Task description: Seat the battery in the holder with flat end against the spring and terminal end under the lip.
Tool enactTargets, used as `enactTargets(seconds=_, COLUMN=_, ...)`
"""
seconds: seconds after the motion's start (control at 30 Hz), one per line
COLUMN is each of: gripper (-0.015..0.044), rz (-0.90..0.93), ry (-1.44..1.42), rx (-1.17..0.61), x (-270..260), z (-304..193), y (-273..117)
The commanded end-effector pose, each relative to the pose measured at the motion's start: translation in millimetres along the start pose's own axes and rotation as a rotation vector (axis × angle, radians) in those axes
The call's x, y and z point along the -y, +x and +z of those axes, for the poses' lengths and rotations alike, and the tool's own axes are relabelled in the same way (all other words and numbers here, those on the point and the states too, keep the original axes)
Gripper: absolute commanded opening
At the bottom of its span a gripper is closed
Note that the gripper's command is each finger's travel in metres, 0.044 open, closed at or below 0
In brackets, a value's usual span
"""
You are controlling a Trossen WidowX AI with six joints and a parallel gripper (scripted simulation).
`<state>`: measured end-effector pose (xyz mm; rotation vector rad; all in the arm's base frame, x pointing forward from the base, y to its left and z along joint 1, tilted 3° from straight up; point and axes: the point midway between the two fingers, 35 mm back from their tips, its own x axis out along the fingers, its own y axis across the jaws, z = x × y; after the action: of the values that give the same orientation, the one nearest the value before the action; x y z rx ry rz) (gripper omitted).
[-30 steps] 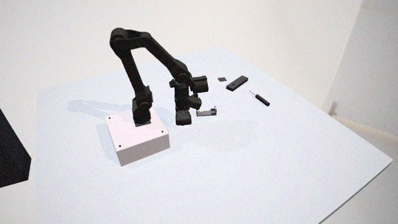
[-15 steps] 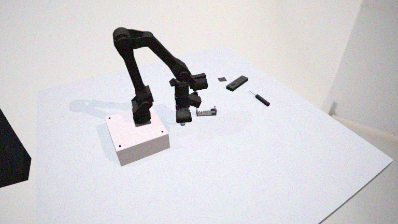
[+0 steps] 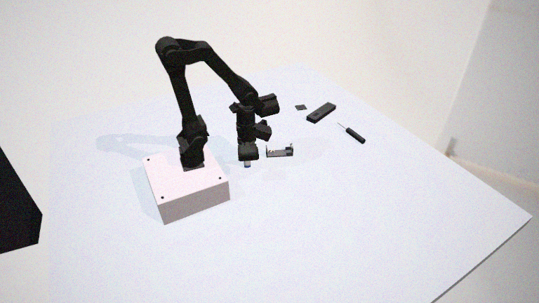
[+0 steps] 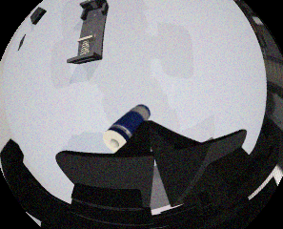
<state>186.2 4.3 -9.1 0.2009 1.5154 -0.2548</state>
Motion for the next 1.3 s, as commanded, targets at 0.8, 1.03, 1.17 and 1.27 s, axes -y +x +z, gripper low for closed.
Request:
enactTargets(seconds=0.8, gripper=0.0, rz=0.002, ry=0.004, rx=0.004, x=-24.8, z=-1.3, y=-80.9)
enactTargets(seconds=1.03, gripper=0.0, rz=0.003, ry=-0.001, rx=0.001, x=-24.8, z=-1.7, y=-77.7)
enactTargets(seconds=1.17, gripper=0.0, rz=0.003, ry=-0.001, rx=0.001, x=-24.8, z=-1.7, y=-77.7)
enactTargets(seconds=1.27, gripper=0.0079, rz=0.003, ry=-0.143, rx=0.002, x=-27.1, z=-0.8, y=-72.1)
